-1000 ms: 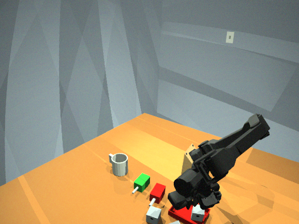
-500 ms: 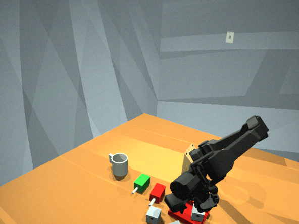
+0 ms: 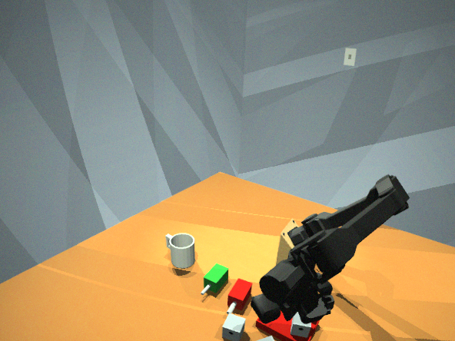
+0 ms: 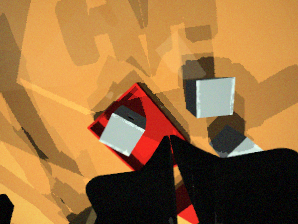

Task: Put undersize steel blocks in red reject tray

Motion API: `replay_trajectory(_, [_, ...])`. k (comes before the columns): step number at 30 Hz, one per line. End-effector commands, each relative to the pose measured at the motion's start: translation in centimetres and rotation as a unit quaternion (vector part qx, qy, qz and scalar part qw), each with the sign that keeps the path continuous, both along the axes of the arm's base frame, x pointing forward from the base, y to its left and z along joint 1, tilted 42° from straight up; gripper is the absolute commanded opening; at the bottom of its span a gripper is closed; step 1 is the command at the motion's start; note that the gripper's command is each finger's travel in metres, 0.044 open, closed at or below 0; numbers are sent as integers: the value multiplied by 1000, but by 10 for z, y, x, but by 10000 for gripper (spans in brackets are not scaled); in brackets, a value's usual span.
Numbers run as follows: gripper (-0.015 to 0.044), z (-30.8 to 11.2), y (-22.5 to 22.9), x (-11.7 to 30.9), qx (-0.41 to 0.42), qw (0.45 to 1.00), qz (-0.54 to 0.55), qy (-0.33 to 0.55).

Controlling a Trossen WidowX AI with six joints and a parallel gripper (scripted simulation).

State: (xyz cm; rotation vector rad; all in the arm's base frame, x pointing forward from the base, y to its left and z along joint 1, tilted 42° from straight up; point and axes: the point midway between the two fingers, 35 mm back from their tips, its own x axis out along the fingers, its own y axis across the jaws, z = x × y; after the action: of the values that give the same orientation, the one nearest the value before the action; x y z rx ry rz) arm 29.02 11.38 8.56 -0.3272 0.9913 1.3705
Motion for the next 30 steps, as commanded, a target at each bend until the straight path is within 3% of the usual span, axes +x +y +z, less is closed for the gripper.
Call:
replay_trajectory(1, [0,0,0,0,0,1000,1,0])
replay_trajectory(4, [0,0,1,0,1,1000,6,-5])
replay_trajectory(17, [341,0,0,-1,1,1000,8,-7])
replay_trajectory(21, [440,-2,-21,-3,-2,999,35,-35])
replay_trajectory(30, [440,-4,-125,-42,8,966,197,-170])
